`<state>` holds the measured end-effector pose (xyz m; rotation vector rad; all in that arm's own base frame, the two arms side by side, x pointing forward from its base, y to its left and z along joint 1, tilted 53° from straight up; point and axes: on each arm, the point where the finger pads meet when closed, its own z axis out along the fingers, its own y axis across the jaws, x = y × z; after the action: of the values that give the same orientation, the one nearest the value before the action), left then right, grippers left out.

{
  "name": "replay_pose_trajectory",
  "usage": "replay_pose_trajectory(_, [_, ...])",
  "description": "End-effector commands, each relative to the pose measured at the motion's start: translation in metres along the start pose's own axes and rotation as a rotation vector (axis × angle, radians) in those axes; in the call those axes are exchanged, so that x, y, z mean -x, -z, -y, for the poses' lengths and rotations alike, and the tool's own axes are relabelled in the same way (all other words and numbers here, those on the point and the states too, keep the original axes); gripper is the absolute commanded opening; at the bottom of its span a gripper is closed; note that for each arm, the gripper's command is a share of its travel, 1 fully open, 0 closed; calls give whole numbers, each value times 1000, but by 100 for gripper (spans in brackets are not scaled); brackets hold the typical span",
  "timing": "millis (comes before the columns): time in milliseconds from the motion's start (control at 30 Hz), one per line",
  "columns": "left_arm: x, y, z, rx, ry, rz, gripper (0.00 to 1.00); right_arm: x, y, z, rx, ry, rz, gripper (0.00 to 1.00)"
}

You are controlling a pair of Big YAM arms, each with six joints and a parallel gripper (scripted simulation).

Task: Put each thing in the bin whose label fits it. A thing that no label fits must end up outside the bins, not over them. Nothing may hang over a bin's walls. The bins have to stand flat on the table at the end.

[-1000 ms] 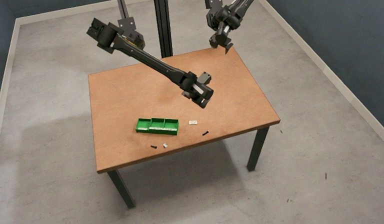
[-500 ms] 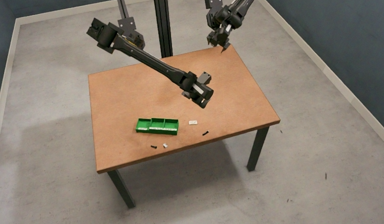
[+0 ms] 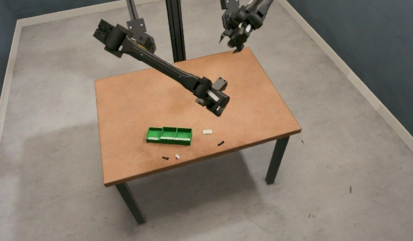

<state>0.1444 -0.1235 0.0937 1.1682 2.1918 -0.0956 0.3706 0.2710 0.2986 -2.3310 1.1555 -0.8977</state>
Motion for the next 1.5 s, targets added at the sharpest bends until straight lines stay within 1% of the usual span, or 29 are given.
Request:
replay_pose_trajectory(0, [21, 22, 1, -29, 53, 56, 100, 0, 3, 2, -8, -2, 2, 100])
replay_pose_trajectory(67, [23, 25, 6, -62, 64, 66, 100, 0, 3, 2, -8, -2, 2, 100])
replay_pose_trajectory(133, [23, 25, 6, -62, 64, 66, 100, 0, 3, 2, -8, -2, 2, 100])
replay_pose_trajectory(400, [29, 37, 22, -167, 97, 92, 100, 0, 3, 2, -8, -2, 2, 100])
replay_pose_trajectory(633, [32, 43, 29, -217, 112, 104, 100, 0, 3, 2, -8, -2, 2, 100])
replay_pose_trajectory(967, [33, 45, 32, -233, 117, 107, 100, 0, 3, 2, -8, -2, 2, 100])
replay_pose_trajectory(1467, [32, 45, 29, -224, 128, 106, 100, 0, 3, 2, -8, -2, 2, 100])
